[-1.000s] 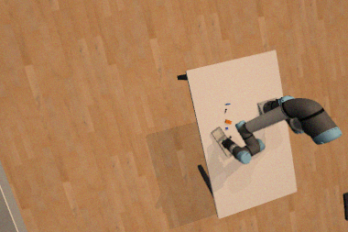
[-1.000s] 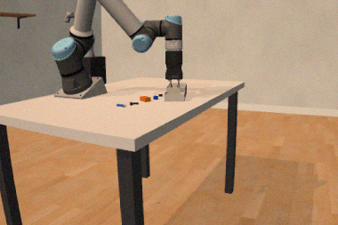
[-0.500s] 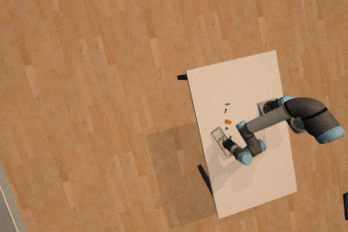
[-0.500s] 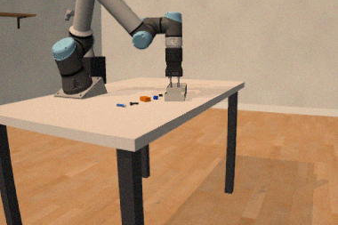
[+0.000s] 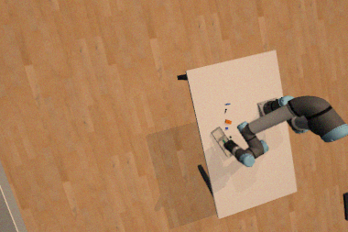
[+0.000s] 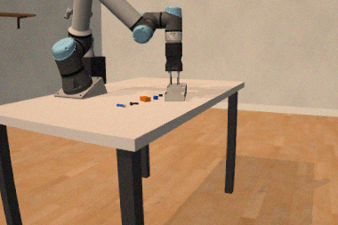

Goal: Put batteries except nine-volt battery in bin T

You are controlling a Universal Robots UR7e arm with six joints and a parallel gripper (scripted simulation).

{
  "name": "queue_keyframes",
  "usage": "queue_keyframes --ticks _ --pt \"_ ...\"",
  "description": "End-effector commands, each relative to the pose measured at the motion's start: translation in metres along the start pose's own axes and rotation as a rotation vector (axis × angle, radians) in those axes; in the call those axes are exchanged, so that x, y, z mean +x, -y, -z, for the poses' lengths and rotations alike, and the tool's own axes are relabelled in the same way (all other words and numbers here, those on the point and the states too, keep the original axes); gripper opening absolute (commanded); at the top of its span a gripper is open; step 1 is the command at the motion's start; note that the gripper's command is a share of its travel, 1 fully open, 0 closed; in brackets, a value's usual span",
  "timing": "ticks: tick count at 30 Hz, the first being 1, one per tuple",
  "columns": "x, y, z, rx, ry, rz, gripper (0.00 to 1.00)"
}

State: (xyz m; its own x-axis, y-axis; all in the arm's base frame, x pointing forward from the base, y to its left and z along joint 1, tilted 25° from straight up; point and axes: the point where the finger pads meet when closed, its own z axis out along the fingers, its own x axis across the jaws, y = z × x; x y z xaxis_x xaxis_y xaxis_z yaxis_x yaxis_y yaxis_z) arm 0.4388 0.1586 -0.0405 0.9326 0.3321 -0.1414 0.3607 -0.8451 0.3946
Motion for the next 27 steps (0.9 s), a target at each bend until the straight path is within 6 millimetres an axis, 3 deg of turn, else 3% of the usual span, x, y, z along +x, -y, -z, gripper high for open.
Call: queue_keyframes --ticks 1,12,13,27 --pt "0.001 0.000 0.015 0.000 -0.003 -0.001 0.60" --pt "0.001 0.000 0.015 0.000 -0.003 -0.001 0.60" --pt "-0.005 -0.007 0.016 0.000 -0.003 -0.051 0.54" --pt "-0.077 -0.098 0.017 -0.001 0.002 -0.505 0.54"
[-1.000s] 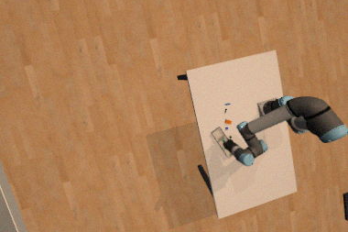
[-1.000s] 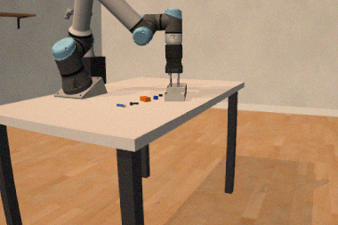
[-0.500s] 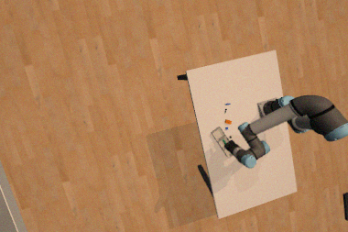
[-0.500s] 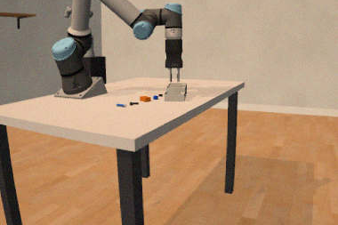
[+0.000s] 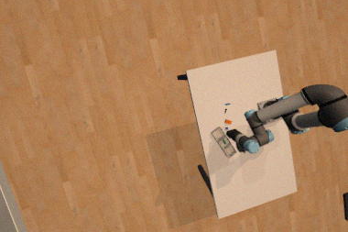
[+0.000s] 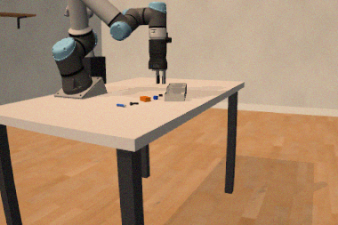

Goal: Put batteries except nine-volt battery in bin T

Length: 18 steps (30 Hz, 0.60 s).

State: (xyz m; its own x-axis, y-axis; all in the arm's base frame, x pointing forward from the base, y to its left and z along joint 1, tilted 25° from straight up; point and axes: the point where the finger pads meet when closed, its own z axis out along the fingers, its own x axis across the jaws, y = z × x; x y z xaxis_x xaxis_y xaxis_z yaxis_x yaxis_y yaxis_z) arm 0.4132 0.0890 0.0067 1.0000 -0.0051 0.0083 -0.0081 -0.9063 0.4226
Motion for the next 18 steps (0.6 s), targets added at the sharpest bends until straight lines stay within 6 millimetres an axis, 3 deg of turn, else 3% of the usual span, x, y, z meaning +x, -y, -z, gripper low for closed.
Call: queue_keyframes --ticks 1,2,17,18 --pt "-0.010 -0.037 0.003 0.003 -0.004 -0.128 0.54" --pt "-0.010 -0.037 0.003 0.003 -0.004 -0.128 0.54" --pt "-0.046 -0.157 0.003 -0.003 -0.001 -0.616 0.54" --pt "-0.046 -0.157 0.003 -0.003 -0.001 -0.616 0.54"
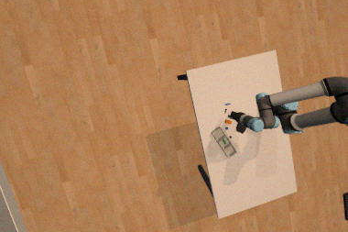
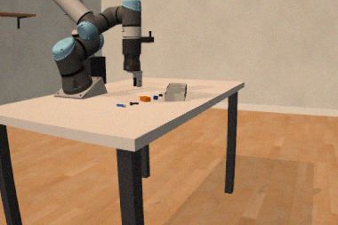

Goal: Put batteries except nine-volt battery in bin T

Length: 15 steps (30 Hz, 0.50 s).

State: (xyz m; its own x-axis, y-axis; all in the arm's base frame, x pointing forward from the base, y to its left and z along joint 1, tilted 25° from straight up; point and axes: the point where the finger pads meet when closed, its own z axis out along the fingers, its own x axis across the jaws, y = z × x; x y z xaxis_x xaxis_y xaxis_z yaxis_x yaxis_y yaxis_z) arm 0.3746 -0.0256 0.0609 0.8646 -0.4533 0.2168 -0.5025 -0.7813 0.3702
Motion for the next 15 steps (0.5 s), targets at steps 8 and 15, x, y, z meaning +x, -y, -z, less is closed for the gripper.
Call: queue_keyframes --ticks 8,15 --pt "0.020 -0.084 0.002 0.002 -0.001 -0.350 0.54" --pt "0.020 -0.086 0.002 0.003 -0.002 -0.559 0.54"
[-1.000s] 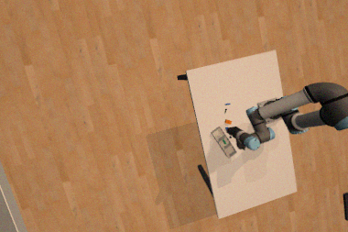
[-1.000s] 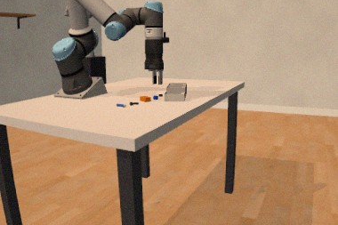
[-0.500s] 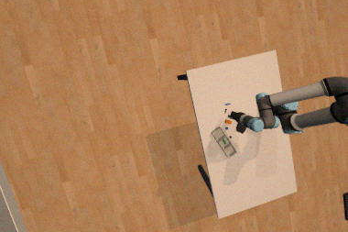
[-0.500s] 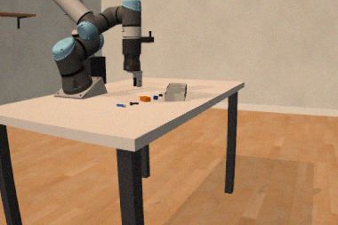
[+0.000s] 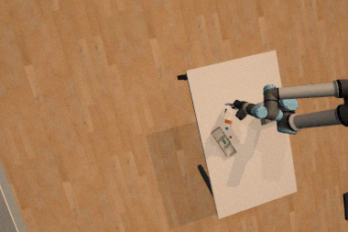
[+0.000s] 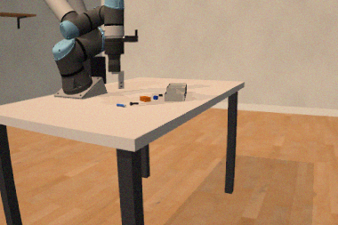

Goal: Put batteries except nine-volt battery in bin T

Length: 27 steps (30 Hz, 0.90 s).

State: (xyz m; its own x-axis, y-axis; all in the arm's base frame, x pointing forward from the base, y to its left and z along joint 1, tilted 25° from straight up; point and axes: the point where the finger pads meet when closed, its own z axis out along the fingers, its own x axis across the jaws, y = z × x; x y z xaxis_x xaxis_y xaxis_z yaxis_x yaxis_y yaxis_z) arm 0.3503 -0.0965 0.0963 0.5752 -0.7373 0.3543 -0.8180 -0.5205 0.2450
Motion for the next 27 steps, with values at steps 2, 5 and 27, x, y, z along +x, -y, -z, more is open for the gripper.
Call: queue_keyframes --ticks 2,5,27 --pt "0.0038 -0.0050 0.0005 0.003 0.001 -0.157 0.54" --pt "0.0037 -0.0049 0.0004 0.007 0.003 -0.259 0.54" --pt "0.0023 -0.0026 0.0005 0.013 0.010 -0.771 0.54"
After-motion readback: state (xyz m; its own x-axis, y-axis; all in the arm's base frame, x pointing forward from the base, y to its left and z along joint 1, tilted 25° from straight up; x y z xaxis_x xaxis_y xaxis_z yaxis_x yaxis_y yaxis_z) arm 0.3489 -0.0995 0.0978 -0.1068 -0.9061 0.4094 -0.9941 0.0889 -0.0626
